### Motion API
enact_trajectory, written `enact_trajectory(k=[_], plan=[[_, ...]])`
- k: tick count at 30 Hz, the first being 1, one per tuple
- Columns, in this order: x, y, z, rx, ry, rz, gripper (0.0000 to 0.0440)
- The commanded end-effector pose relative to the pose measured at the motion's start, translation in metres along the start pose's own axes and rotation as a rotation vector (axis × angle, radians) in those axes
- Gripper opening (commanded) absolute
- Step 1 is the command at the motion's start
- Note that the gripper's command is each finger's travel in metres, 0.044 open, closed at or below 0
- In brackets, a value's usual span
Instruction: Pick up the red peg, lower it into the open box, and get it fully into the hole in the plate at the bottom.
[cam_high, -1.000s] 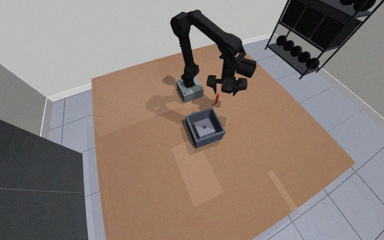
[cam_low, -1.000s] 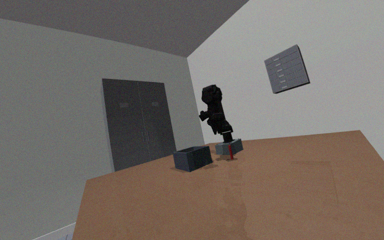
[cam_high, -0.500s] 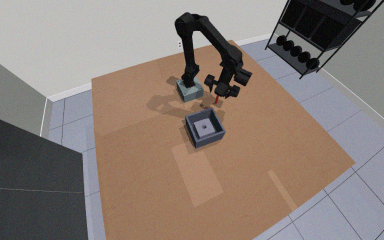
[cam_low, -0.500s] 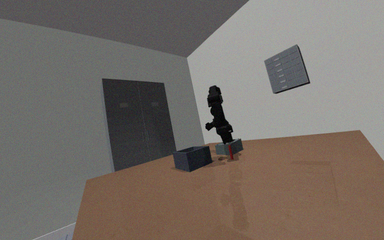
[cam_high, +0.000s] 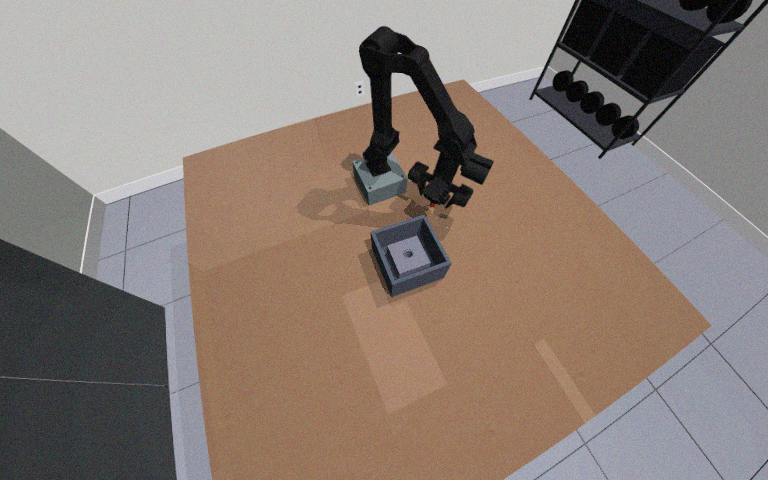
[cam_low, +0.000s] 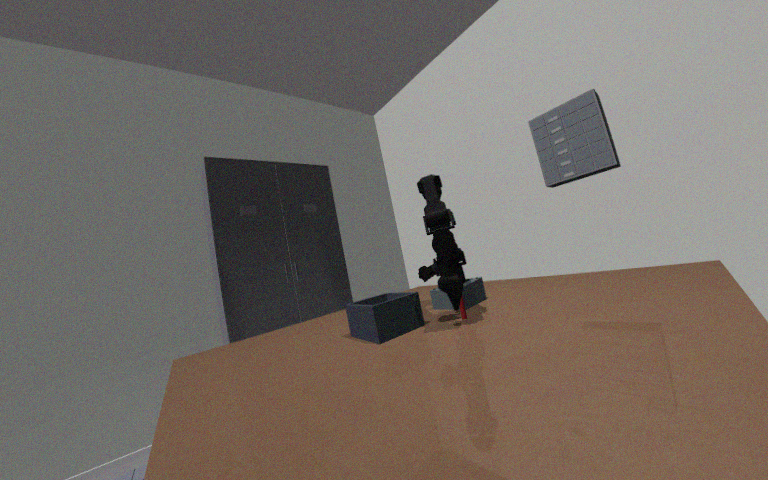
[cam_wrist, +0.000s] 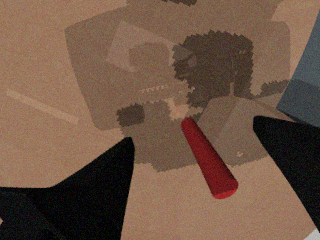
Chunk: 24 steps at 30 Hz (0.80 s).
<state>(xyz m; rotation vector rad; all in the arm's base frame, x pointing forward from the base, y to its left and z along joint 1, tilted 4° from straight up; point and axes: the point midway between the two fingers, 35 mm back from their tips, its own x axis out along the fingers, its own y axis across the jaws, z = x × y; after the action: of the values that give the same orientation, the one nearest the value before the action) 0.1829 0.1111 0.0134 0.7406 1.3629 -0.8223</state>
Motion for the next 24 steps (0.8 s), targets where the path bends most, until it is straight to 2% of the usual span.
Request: enact_trajectory(k=[1, 7, 16, 24], plan=[[0.012, -0.004, -0.003, 0.028, 0.006, -0.003, 0.0374], [0.021, -0.011, -0.006, 0.058, 0.032, -0.030, 0.0227], [0.019, -0.009, -0.007, 0.053, 0.092, -0.044, 0.0000], [0.002, -0.008, 0.009, 0.000, 0.012, -0.002, 0.0000]])
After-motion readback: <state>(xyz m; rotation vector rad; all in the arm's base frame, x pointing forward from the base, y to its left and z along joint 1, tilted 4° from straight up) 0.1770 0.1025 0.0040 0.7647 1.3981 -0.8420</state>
